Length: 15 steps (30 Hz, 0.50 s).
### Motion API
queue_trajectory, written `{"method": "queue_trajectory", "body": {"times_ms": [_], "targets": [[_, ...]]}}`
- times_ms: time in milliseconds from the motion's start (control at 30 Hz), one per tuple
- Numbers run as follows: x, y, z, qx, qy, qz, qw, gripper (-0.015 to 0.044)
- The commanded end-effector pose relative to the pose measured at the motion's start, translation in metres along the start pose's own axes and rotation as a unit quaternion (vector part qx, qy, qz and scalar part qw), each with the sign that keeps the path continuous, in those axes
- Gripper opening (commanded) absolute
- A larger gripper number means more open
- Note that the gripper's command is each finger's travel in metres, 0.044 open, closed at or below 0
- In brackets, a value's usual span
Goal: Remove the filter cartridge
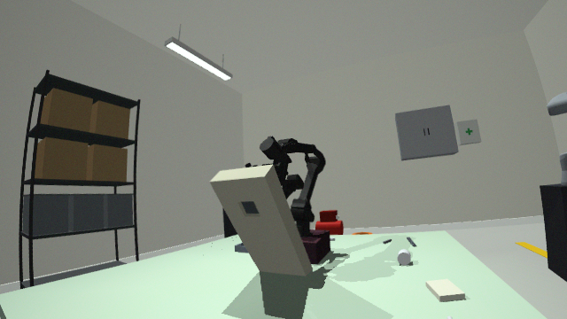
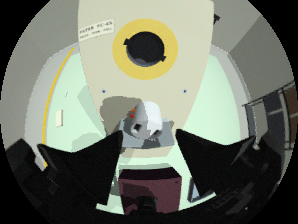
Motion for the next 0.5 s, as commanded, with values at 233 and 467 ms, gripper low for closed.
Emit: {"method": "queue_trajectory", "body": {"times_ms": [233,467], "targets": [[-0.001,0.019,0.000,0.000,-0.001,0.004,1.000,0.0305],[-0.002,0.030,0.000,0.000,-0.001,0.004,1.000,0.0305]]}}
Point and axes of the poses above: the point midway between the two fingers, 35 mm back from their tips, its own y axis out along the fingers, its own z axis across the jaws, x = y × z, the point moved 4 cm from there along -y, back along the fingers, and after that the axes turned 6 degrees about -y, right-handed, at the moved point
